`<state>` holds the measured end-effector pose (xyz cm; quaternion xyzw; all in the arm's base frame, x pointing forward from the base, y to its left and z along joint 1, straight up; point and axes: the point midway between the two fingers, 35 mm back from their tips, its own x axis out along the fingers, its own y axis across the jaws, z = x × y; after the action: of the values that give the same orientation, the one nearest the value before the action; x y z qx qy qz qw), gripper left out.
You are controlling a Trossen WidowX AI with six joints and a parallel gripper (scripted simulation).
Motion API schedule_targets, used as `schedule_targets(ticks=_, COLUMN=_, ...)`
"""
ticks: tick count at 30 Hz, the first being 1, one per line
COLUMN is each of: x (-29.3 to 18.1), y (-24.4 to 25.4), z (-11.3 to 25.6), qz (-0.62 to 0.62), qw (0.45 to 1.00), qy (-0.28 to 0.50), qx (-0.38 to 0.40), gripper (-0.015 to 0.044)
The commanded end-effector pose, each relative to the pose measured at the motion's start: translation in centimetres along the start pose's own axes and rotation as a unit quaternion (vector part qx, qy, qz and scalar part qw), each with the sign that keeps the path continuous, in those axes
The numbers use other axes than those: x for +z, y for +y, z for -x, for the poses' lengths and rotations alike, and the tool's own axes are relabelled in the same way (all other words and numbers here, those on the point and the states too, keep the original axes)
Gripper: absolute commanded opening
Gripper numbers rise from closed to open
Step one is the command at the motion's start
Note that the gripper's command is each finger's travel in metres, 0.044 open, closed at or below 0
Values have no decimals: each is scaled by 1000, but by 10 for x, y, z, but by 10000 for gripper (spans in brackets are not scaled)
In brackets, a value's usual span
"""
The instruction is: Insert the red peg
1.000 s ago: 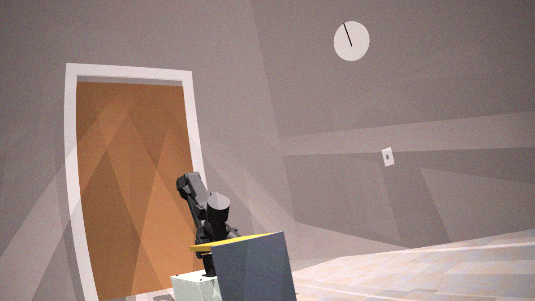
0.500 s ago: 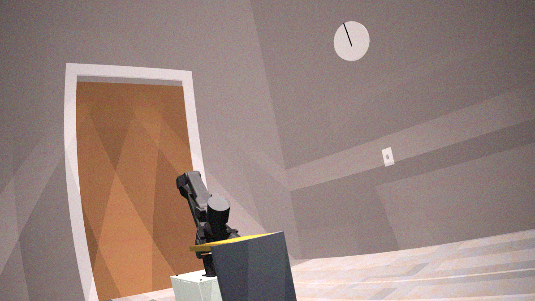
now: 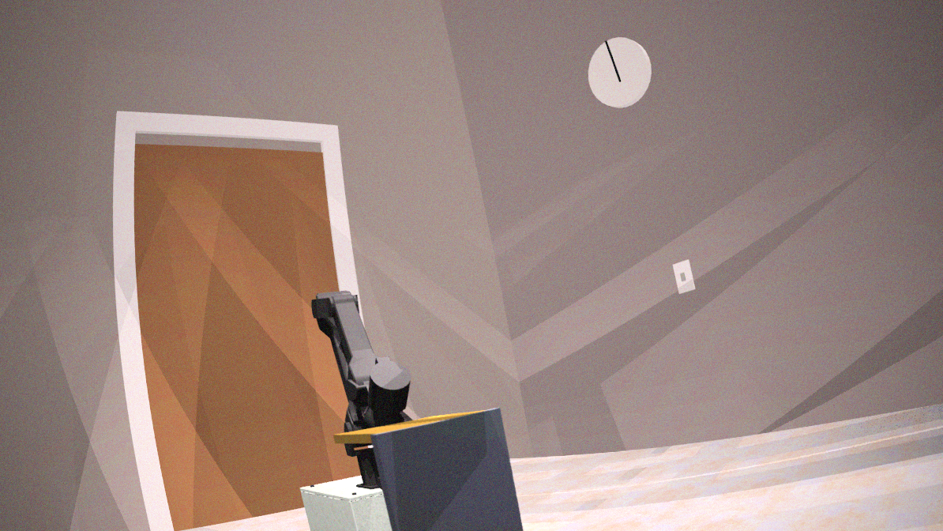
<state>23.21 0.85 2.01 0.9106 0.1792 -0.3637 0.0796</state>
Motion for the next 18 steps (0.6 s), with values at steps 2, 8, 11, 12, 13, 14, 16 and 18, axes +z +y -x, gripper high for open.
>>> schedule_targets(ticks=2, x=8, y=-1, z=-6, qz=-3, qw=1000, qy=-4, qx=-1, gripper=220)
schedule_targets(ticks=8, x=15, y=-1, z=-12, qz=-3, qw=1000, qy=-4, qx=-1, gripper=220)
schedule_targets(ticks=11, x=20, y=-1, z=-15, qz=-3, qw=1000, qy=-4, qx=-1, gripper=220)
schedule_targets(ticks=12, x=21, y=-2, z=-16, qz=-3, qw=1000, qy=-4, qx=-1, gripper=220)
schedule_targets(ticks=13, x=22, y=-2, z=-17, qz=-3, qw=1000, qy=-4, qx=-1, gripper=220)
schedule_targets(ticks=14, x=24, y=-2, z=-18, qz=-3, qw=1000, qy=-4, qx=-1, gripper=220)
schedule_targets(ticks=16, x=27, y=-3, z=-20, qz=-3, qw=1000, qy=-4, qx=-1, gripper=220)
schedule_targets(ticks=18, x=30, y=-3, z=-21, qz=-3, qw=1000, qy=-4, qx=-1, gripper=220)
